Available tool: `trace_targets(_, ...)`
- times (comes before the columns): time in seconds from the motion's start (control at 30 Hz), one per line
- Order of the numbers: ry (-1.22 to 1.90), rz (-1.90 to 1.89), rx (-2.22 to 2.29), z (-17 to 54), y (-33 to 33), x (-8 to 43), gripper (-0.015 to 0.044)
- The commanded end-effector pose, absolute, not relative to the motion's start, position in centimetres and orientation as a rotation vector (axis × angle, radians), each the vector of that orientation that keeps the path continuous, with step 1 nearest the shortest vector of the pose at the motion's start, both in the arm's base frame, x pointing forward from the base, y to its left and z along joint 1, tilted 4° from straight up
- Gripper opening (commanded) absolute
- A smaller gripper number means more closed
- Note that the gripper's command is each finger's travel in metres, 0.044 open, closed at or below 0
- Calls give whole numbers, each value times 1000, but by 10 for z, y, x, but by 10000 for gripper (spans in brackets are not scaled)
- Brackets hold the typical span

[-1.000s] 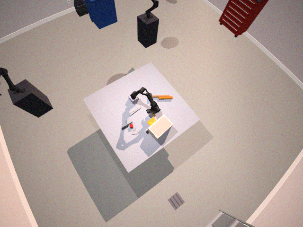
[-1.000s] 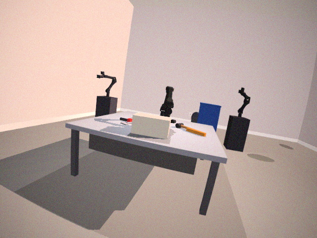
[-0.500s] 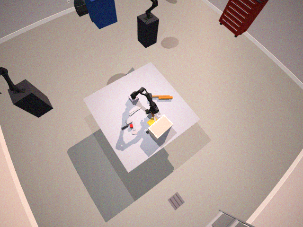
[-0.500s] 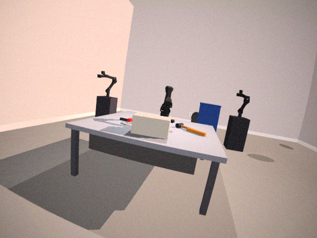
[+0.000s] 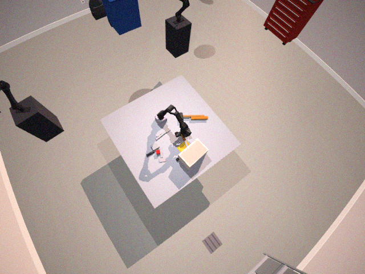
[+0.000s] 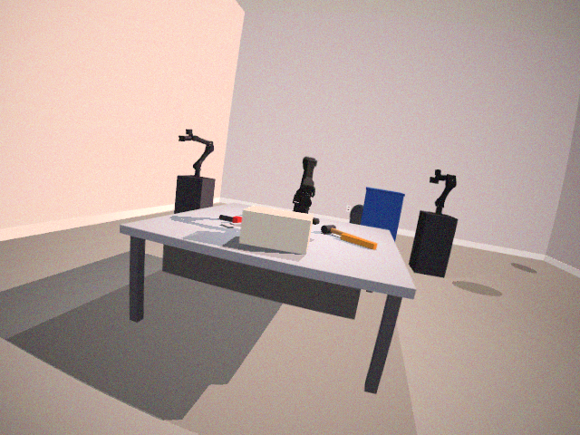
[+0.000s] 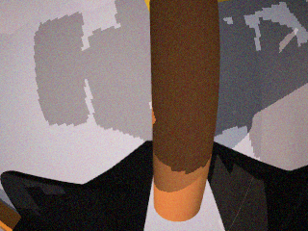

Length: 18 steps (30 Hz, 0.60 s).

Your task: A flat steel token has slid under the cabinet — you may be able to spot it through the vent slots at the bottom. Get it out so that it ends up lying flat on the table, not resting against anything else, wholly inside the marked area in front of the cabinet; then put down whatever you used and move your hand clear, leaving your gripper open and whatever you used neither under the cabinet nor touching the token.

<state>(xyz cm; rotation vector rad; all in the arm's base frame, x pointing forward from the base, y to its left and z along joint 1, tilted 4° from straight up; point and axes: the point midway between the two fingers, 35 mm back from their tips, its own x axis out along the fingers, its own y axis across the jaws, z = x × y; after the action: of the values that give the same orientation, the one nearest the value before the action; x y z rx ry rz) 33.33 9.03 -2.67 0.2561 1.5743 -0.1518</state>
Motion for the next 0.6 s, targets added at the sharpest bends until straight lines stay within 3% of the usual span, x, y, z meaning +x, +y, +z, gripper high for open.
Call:
trace_targets(0.0,1577,-159,254,-28,92,327,0)
trace_targets(0.57,1578,-159,254,-27,98,307,0)
